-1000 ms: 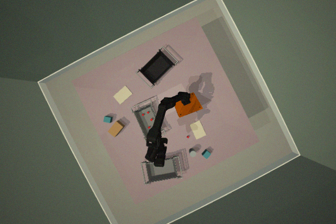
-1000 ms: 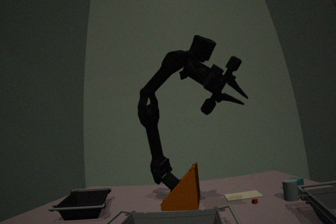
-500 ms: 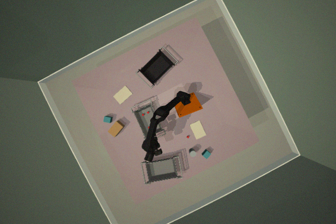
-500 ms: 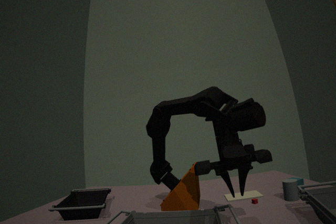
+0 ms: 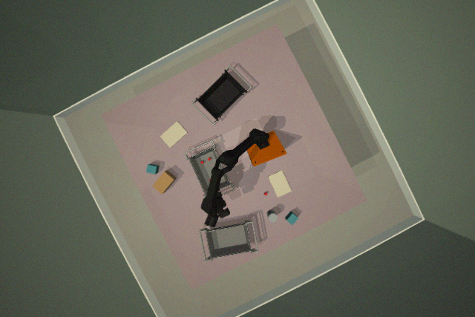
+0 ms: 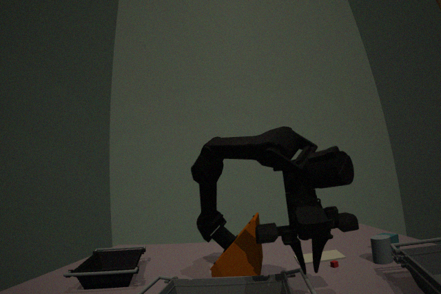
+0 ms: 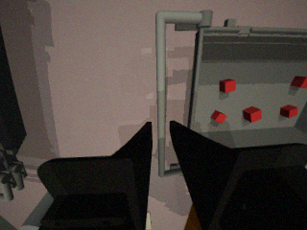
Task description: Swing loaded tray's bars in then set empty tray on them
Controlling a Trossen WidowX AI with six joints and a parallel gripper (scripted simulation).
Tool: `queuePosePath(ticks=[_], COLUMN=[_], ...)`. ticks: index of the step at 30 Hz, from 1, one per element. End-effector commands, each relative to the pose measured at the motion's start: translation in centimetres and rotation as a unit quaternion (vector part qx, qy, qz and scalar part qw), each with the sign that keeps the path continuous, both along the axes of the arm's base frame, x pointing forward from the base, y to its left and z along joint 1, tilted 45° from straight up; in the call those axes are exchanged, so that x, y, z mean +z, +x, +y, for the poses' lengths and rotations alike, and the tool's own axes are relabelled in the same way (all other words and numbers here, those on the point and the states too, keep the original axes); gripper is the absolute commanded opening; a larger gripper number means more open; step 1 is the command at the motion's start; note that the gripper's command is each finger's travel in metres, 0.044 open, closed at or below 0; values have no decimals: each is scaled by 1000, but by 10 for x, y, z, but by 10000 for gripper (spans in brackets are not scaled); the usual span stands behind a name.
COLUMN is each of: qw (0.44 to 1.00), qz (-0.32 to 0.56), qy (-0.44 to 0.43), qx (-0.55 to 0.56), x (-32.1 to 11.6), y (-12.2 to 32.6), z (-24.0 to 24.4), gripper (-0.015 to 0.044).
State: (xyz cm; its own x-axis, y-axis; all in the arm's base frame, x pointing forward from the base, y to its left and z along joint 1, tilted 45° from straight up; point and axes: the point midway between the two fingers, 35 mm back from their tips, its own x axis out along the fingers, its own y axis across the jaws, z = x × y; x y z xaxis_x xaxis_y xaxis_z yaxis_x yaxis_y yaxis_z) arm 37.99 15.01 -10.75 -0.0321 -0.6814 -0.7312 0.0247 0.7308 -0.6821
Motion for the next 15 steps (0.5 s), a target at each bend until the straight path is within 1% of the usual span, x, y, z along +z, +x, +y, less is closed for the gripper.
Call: queuePosePath(ticks=[1,10,15], qw=[1000,1000,1000], qz=[6,6,6], qy=[-6,-7,-7], qx=[-1,-1,-1], x=[-10,-31,-31], y=[-2,-5,-5], z=[-13,-34,-35], gripper=[84,84,84])
